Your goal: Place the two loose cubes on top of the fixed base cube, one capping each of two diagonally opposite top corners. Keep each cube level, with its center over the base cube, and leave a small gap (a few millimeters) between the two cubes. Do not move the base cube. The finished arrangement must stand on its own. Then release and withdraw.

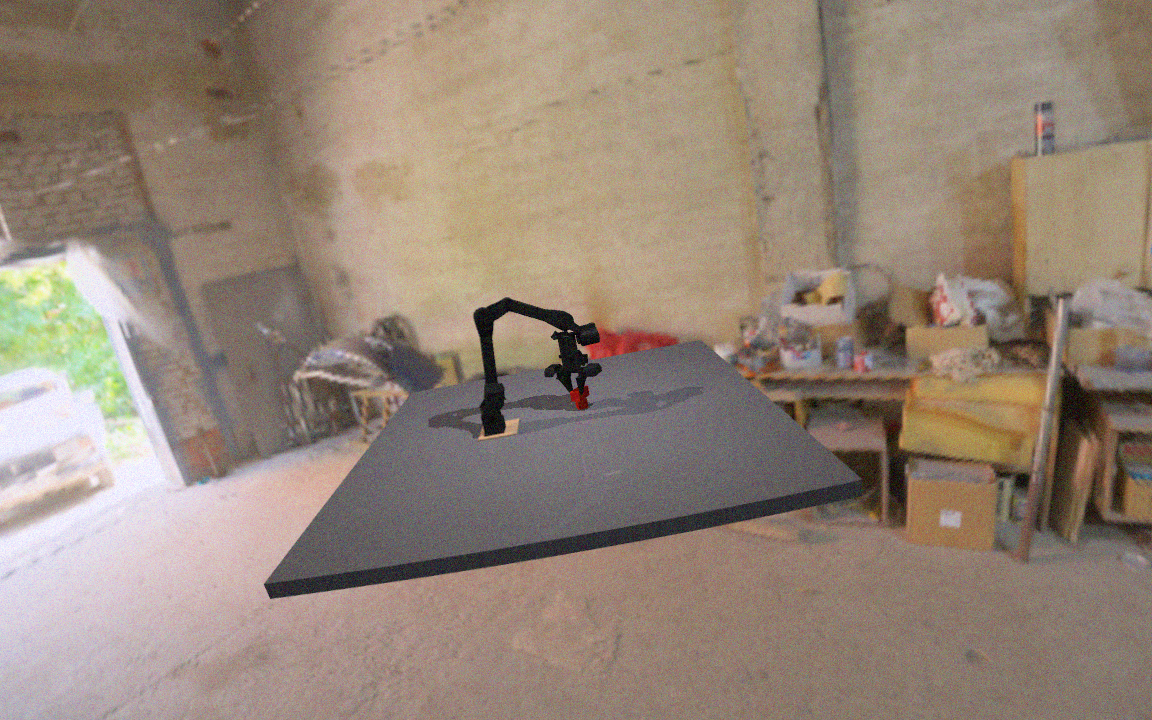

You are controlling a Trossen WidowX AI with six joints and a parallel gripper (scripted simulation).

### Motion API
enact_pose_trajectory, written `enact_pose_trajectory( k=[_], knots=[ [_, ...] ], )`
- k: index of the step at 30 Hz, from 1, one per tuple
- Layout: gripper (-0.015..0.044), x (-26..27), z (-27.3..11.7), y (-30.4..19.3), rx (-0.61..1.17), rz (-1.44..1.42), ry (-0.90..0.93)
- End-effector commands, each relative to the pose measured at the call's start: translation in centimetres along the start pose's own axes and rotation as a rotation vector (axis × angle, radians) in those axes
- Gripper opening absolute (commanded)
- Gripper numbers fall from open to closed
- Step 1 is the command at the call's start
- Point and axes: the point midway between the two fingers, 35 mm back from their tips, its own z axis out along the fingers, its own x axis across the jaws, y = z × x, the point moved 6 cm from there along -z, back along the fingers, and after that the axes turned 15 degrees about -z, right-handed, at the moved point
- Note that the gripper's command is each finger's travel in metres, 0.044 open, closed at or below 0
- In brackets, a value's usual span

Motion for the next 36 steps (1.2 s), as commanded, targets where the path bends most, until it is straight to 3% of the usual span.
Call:
enact_pose_trajectory(
  k=[1, 13, 17, 36],
  knots=[
    [0.0105, 0.0, 0.2, 0.0, 0.004, -0.004, -0.001],
    [0.0105, 0.0, 0.2, 0.0, 0.004, -0.004, -0.001],
    [0.0205, 0.0, 0.2, 0.0, 0.004, -0.004, -0.001],
    [0.0205, 0.0, -2.3, 0.0, 0.001, 0.0, 0.002]
  ],
)
